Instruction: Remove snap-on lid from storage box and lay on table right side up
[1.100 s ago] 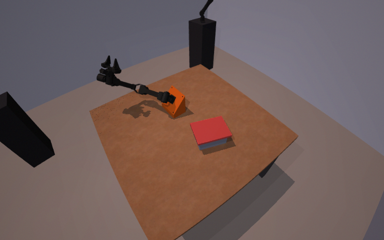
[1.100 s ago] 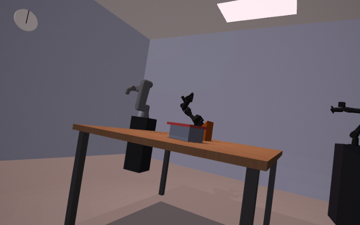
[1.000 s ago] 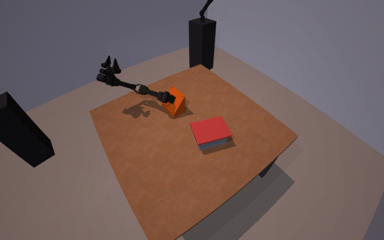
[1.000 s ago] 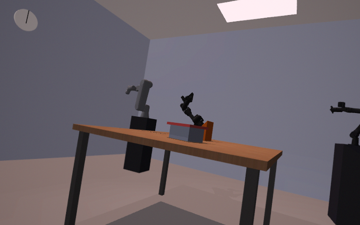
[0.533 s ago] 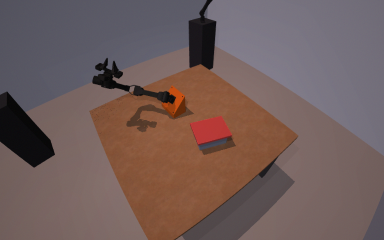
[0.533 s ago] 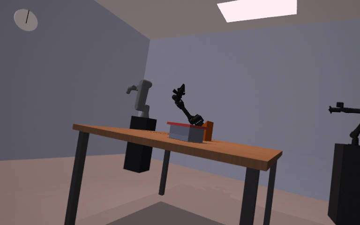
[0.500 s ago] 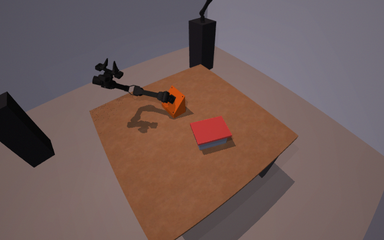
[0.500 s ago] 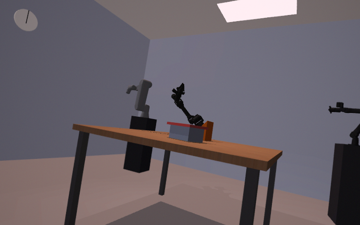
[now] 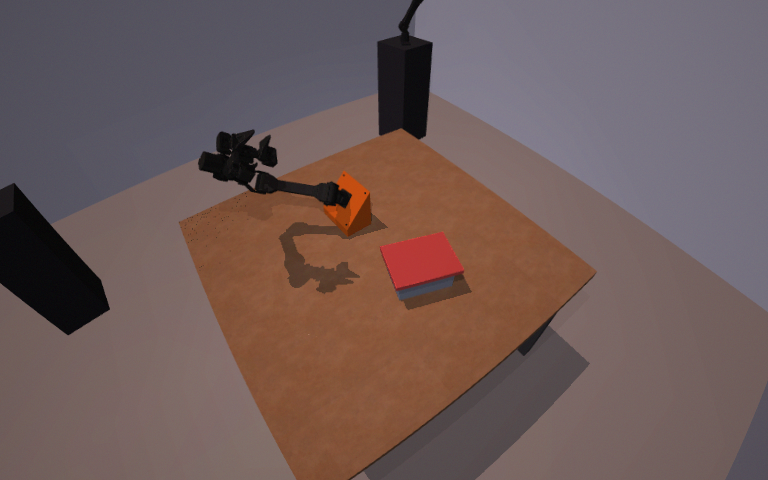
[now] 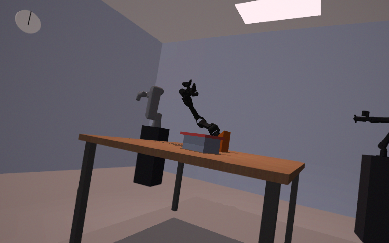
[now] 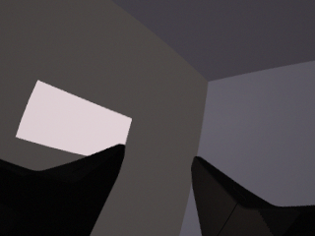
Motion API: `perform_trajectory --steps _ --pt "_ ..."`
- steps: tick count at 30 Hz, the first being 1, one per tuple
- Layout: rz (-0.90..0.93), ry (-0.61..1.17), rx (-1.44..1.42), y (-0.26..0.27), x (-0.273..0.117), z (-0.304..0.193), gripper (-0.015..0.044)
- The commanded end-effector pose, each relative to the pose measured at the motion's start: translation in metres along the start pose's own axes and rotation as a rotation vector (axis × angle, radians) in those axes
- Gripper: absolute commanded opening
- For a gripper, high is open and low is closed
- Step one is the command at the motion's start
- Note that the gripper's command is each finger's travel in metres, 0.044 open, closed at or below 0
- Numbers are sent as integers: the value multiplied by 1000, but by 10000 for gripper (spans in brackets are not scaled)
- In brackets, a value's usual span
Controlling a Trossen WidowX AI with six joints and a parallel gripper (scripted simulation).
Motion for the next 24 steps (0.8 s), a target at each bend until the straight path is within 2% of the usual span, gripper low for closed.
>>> perform_trajectory --steps 1,7,9,15,19,24 --pt "-90 21 35 -25 31 10 235" --pt "-319 -101 235 -86 89 40 235" --pt "-349 -119 258 -94 95 43 235" --pt "-614 -298 416 -176 143 60 235" --pt "-732 -392 460 -215 158 63 235" --pt "-946 -594 488 -292 176 62 235"
Point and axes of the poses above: the point midway between the two fingers, 35 mm back from their tips, its own x axis out along the fingers, its own y axis across the jaws, z = x × y, the point moved 3 cm from there along -x, back along the fingers, and after that the axes turned 12 degrees about -x, right-handed, at the moved point
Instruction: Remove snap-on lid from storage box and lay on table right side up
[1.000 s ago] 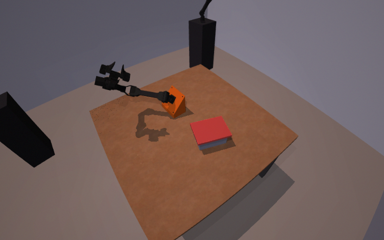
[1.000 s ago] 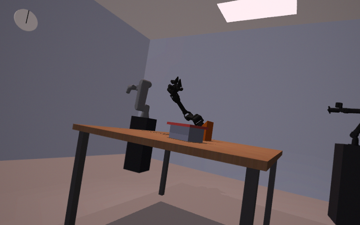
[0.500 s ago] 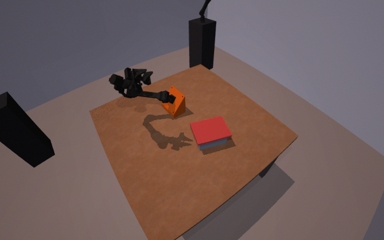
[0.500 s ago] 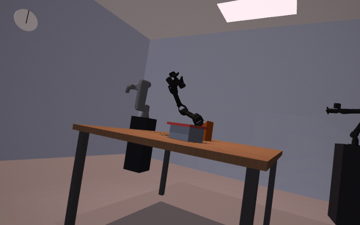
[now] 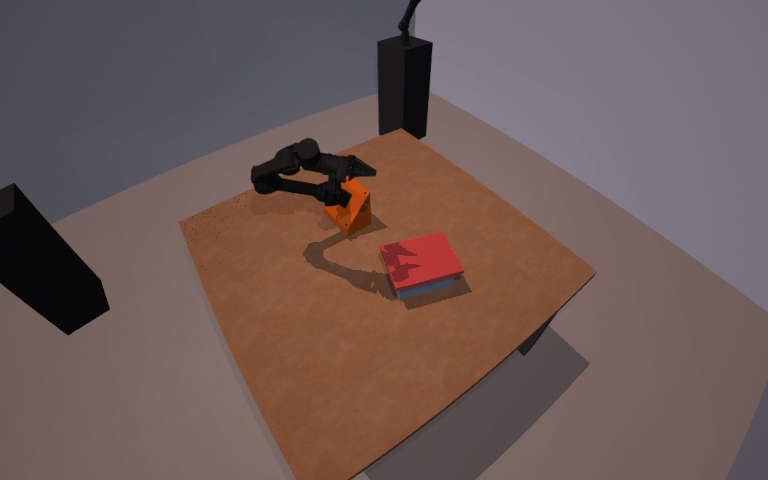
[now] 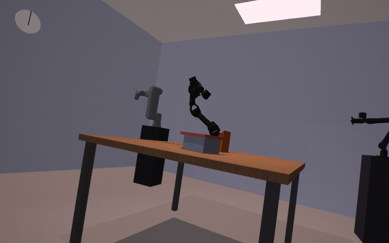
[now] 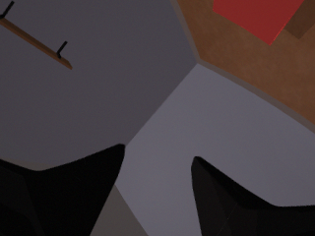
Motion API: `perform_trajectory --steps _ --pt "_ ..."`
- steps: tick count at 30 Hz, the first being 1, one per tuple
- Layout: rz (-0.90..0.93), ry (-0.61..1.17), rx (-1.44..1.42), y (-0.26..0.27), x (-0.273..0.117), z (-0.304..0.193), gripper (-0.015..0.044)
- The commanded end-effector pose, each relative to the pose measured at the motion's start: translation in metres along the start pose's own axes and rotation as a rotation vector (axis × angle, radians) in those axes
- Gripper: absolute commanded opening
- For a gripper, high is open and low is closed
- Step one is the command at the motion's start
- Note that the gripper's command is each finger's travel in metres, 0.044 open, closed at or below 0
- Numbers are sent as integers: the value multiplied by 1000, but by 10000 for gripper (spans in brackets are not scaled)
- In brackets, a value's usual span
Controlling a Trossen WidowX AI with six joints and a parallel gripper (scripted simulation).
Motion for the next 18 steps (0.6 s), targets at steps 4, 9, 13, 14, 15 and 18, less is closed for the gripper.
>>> perform_trajectory --steps 4,9,13,14,15,18 --pt "-202 -299 54 -57 80 8 235" --pt "-287 -584 23 -111 128 18 235" --pt "-289 -831 -71 -160 156 27 235" --pt "-288 -841 -77 -162 157 28 235" --pt "-282 -870 -94 -169 159 29 235" --pt "-227 -1020 -213 -202 171 36 235"
Point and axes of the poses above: the point midway between the two fingers, 35 mm back from their tips, its own x axis out along the fingers, its own y axis across the jaws, z = x × y, the point moved 3 cm from there along -x, back along the fingers, and after that the axes turned 12 degrees about -x, right-handed, at the moved point
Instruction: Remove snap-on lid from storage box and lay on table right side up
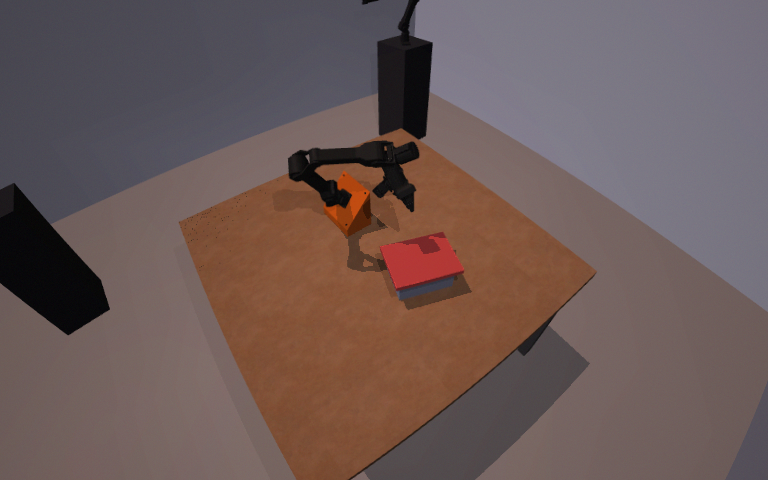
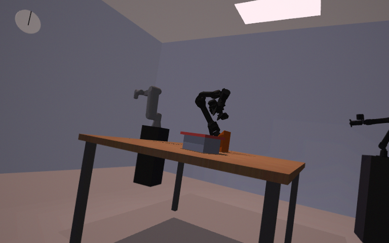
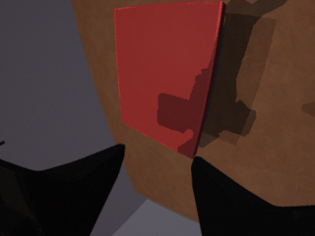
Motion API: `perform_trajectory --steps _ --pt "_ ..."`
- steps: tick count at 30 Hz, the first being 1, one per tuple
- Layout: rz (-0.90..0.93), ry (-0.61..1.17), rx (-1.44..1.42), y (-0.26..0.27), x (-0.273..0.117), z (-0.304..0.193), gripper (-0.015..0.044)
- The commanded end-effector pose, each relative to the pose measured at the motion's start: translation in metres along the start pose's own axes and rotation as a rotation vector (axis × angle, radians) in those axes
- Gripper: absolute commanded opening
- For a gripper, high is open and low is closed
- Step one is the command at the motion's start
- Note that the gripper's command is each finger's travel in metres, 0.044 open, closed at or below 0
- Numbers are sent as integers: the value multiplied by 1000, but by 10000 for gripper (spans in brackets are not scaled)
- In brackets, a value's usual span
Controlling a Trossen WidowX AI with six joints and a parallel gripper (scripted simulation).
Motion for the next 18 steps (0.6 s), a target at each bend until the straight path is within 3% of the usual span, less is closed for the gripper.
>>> perform_trajectory --steps 1,5,18 --pt "117 -205 -83 -37 22 -13 235" --pt "234 -313 -152 -60 33 -20 235" --pt "234 -311 -152 -64 38 -20 235"
Point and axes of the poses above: the point midway between the two fingers, 35 mm back from their tips, its own x axis out along the fingers, its own y axis across the jaws, z = x × y, the point moved 3 cm from there along -x, back along the fingers, and after that the axes turned 12 degrees about -x, right-handed, at the moved point
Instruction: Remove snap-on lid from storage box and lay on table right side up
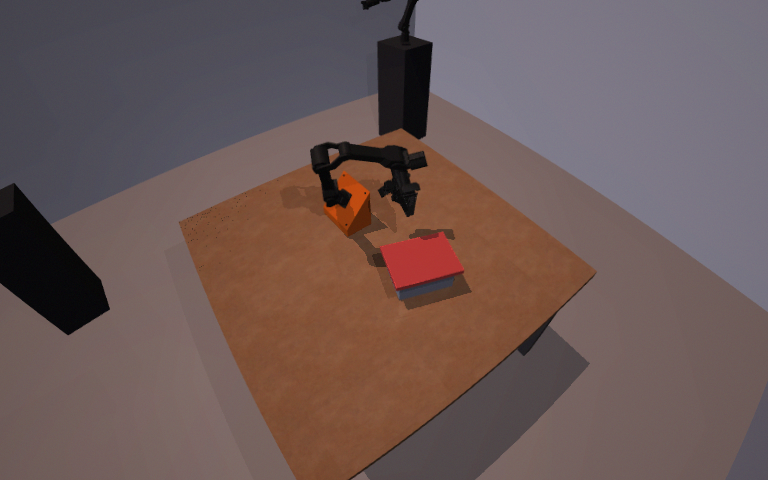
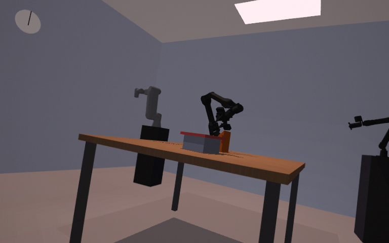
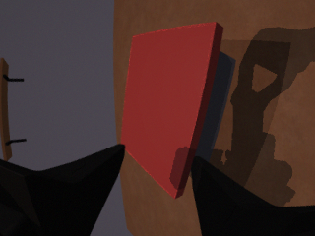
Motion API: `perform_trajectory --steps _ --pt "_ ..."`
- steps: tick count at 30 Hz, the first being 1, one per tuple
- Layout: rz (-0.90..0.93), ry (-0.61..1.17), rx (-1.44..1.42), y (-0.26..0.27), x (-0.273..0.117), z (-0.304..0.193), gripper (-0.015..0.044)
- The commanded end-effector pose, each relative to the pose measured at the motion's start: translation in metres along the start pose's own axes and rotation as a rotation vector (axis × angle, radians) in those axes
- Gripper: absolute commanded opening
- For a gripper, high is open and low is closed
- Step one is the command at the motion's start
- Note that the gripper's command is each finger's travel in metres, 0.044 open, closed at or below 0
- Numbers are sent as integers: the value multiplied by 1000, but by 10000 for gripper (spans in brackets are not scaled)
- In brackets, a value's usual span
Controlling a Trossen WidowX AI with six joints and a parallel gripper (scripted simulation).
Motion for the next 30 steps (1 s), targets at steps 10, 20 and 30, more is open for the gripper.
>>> perform_trajectory --steps 10,20,30 --pt "8 -9 -9 -38 32 -7 235" --pt "-1 -4 -8 -39 39 -10 235" --pt "-13 5 -6 -41 54 -16 235"
Point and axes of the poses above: the point midway between the two fingers, 35 mm back from their tips, its own x axis out along the fingers, its own y axis across the jaws, z = x × y, the point moved 3 cm from there along -x, back along the fingers, and after that the axes turned 12 degrees about -x, right-handed, at the moved point
